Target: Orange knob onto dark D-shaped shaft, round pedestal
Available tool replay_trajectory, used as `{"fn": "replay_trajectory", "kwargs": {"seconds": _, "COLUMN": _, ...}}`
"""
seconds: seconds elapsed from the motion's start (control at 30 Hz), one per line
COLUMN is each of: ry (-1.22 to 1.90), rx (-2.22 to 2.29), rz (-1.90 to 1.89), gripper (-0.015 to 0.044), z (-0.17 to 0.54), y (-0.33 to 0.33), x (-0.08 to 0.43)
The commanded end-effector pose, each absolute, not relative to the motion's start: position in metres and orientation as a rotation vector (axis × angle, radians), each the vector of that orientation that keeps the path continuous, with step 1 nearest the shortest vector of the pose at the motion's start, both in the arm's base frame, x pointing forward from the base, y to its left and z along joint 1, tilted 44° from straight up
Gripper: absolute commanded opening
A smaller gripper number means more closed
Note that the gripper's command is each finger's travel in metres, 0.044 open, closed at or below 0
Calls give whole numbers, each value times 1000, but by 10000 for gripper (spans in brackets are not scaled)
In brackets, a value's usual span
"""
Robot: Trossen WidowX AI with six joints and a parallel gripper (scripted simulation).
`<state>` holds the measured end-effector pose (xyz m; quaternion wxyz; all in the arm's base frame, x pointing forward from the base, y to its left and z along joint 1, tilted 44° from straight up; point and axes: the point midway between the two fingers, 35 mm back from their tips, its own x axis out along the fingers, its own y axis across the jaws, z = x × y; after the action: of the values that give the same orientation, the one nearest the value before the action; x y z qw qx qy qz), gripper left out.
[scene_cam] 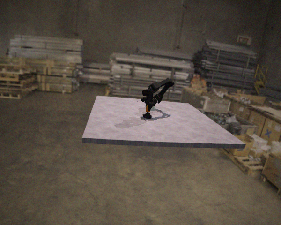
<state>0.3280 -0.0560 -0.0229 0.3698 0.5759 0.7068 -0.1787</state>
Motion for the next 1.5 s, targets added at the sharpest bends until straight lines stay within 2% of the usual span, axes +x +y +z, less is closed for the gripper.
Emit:
{"fn": "replay_trajectory", "kwargs": {"seconds": 0.0, "ry": 1813, "rx": 1483, "rz": -464, "gripper": 0, "z": -24, "y": -56, "x": 328}}
{"fn": "replay_trajectory", "kwargs": {"seconds": 0.43, "ry": 1813, "rx": 1489, "rz": -472, "gripper": 0, "z": -19, "y": -57, "x": 326}}
{"fn": "replay_trajectory", "kwargs": {"seconds": 0.67, "ry": 1809, "rx": 1622, "rz": -671, "gripper": 0, "z": -17, "y": -55, "x": 324}}
{"fn": "replay_trajectory", "kwargs": {"seconds": 1.47, "ry": 1808, "rx": 1622, "rz": -670, "gripper": 0, "z": -21, "y": -54, "x": 327}}
